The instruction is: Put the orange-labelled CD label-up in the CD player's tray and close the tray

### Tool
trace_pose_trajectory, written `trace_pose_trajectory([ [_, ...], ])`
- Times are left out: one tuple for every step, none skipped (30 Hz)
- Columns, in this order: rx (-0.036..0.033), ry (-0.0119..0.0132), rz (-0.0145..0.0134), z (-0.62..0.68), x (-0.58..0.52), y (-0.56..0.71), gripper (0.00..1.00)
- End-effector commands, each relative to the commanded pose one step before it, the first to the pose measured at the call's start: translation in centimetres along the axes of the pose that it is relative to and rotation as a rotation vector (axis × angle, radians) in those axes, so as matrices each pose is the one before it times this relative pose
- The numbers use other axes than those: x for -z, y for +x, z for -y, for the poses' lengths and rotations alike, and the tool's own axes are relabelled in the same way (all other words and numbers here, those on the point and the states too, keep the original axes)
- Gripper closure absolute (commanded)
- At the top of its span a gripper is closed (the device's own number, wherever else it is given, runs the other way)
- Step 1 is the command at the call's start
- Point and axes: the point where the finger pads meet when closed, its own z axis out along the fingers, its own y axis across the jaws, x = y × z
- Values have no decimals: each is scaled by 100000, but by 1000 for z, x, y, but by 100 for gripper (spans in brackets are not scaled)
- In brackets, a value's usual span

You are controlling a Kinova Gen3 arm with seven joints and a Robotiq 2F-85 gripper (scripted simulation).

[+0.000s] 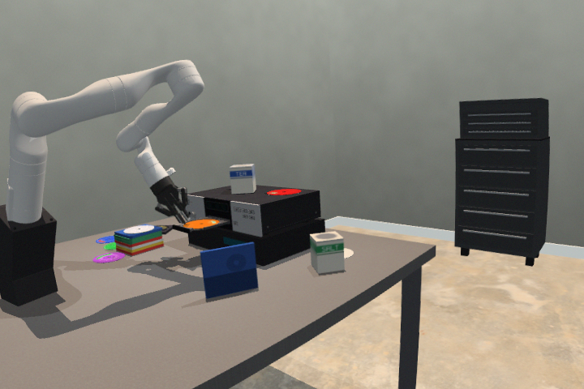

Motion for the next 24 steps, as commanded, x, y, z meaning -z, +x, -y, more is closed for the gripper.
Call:
trace_pose_trajectory([
  [-76, -81, -146, -60, 60, 59, 76],
  [0, 0, 0, 0, 0, 0, 76],
  [0, 0, 0, 0, 0, 0, 76],
  [0, 0, 0, 0, 0, 0, 76],
  [0, 0, 0, 0, 0, 0, 76],
  [0, 0, 0, 0, 0, 0, 76],
  [0, 0, 0, 0, 0, 0, 76],
  [0, 0, 0, 0, 6, 0, 76],
  [-1, 0, 0, 0, 35, 0, 76],
  [-1, 0, 0, 0, 85, 1, 76],
  [-1, 0, 0, 0, 146, 1, 76],
  [-1, 0, 0, 0, 208, 0, 76],
  [2, -1, 0, 0, 266, -1, 76],
  [-1, 0, 0, 0, 313, 0, 76],
  [-1, 0, 0, 0, 346, 1, 76],
  [3, -1, -1, 0, 363, -2, 76],
  [0, 0, 0, 0, 0, 0, 76],
  [0, 0, 0, 0, 0, 0, 76],
  [-3, 1, 1, 0, 360, 2, 76],
  [1, 0, 0, 0, 342, -1, 76],
  [0, 0, 0, 0, 307, 0, 76],
  [-2, 0, 0, 0, 258, 1, 76],
  [1, 0, 0, 0, 202, 0, 76],
  [1, 0, 0, 0, 141, -1, 76],
])
